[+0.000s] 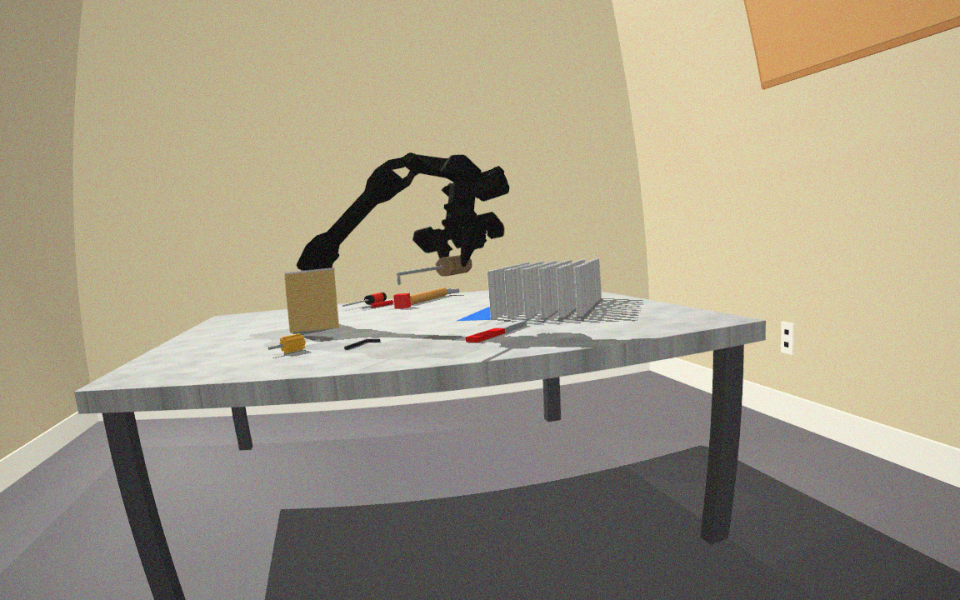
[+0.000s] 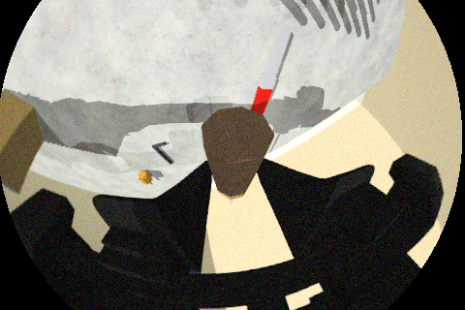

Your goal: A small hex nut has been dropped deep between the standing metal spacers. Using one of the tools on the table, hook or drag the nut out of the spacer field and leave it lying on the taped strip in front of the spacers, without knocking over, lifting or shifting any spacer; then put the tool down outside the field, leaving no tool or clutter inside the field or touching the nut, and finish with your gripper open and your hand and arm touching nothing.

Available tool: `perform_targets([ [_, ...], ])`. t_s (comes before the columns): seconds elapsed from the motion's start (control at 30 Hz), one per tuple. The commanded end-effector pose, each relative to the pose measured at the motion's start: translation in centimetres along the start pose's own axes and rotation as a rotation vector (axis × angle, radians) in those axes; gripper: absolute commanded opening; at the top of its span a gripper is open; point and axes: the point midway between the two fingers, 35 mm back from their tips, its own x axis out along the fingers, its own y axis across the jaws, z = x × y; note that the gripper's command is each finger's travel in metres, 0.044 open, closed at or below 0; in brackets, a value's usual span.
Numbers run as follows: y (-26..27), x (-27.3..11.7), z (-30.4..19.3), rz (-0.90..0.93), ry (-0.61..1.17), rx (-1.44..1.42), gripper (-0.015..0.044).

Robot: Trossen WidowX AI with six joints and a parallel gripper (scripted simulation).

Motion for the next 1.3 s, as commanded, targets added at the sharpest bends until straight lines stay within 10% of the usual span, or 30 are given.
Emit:
perform_targets([
  [0.0,0.0,0.4,0.2,0.0,0.001,0.006,0.0],
  [1.27,0.5,3.8,2.6,0.0,-0.001,0.005,0.0],
])
